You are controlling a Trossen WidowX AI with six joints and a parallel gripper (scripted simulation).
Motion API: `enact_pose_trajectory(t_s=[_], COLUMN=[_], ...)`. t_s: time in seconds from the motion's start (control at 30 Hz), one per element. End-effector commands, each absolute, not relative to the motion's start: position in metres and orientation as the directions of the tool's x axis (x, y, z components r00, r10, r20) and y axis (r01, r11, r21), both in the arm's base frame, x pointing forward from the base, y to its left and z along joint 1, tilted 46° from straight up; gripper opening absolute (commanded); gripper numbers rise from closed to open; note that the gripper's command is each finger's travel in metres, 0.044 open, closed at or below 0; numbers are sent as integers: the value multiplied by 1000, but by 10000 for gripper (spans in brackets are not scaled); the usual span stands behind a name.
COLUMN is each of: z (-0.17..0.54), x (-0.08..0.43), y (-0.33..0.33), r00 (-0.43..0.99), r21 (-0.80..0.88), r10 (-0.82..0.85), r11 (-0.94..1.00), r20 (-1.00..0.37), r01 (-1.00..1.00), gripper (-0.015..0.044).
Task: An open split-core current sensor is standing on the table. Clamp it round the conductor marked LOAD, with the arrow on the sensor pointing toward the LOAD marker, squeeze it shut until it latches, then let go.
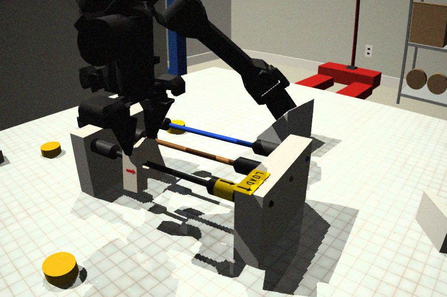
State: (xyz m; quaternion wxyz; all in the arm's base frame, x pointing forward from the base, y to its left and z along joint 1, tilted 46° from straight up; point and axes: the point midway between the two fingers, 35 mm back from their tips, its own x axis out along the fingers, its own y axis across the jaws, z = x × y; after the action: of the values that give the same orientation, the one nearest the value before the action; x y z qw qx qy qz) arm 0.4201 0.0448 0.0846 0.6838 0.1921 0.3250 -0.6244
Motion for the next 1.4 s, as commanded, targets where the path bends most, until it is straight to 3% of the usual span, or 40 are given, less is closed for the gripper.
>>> enact_pose_trajectory(t_s=[0.0,0.7,1.23,1.37], z=[85,85,85,85], x=[420,420,420,420], y=[46,46,45,45], r00=[8,8,9,9], r21=[-141,-141,-143,-143], r10=[-725,-725,-729,-729], r11=[145,145,146,146], r20=[-688,-688,-684,-684], r01=[979,979,979,979], gripper=[0,0,420,440])
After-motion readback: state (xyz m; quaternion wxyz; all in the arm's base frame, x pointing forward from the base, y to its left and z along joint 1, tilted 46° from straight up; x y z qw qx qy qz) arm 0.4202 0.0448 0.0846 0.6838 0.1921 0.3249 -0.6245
